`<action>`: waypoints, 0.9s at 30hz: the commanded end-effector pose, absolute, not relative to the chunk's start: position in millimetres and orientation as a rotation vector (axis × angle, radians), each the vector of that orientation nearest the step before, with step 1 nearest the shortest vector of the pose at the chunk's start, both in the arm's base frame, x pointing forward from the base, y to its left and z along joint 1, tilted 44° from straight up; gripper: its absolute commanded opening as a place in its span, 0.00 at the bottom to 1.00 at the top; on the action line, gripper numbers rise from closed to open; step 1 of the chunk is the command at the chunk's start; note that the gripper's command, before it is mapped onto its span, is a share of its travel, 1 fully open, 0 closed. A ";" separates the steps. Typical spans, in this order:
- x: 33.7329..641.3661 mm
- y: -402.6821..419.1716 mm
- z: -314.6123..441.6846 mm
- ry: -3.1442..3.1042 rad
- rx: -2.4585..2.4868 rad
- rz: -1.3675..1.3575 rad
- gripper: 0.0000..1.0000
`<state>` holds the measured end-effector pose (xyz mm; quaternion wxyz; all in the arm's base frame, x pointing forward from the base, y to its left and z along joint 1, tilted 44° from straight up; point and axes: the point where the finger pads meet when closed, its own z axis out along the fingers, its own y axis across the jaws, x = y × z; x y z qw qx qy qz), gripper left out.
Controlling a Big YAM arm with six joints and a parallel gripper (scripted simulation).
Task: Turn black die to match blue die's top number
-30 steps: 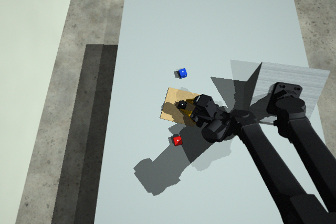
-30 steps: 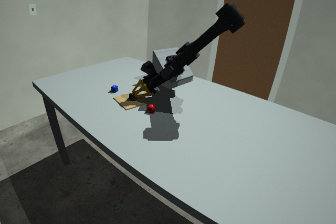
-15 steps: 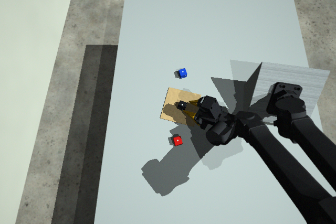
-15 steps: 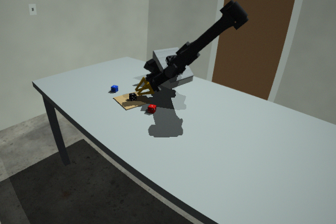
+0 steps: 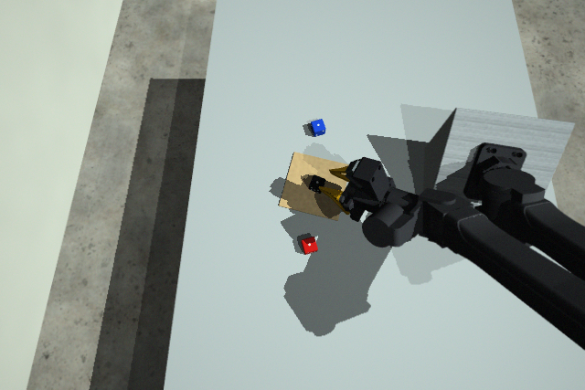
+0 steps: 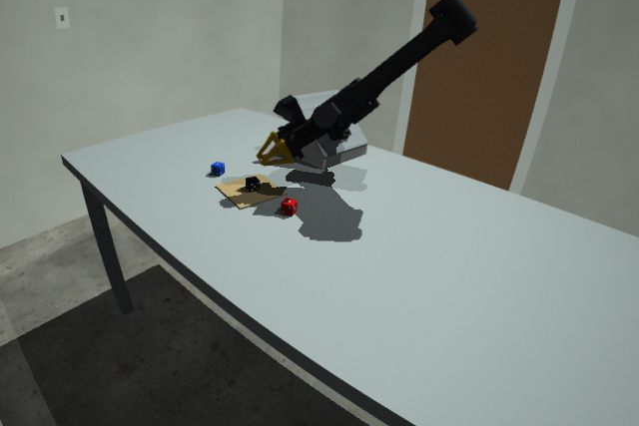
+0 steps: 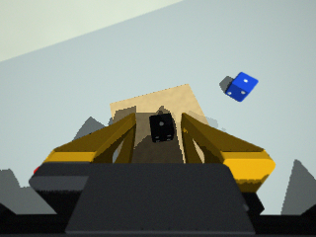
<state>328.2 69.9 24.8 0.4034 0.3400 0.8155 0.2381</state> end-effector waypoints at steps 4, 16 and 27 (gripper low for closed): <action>338.2 54.3 47.4 2.044 0.841 0.581 0.44; 345.7 51.7 51.9 2.105 0.824 0.619 0.44; 365.8 34.5 53.5 2.540 0.729 0.903 0.44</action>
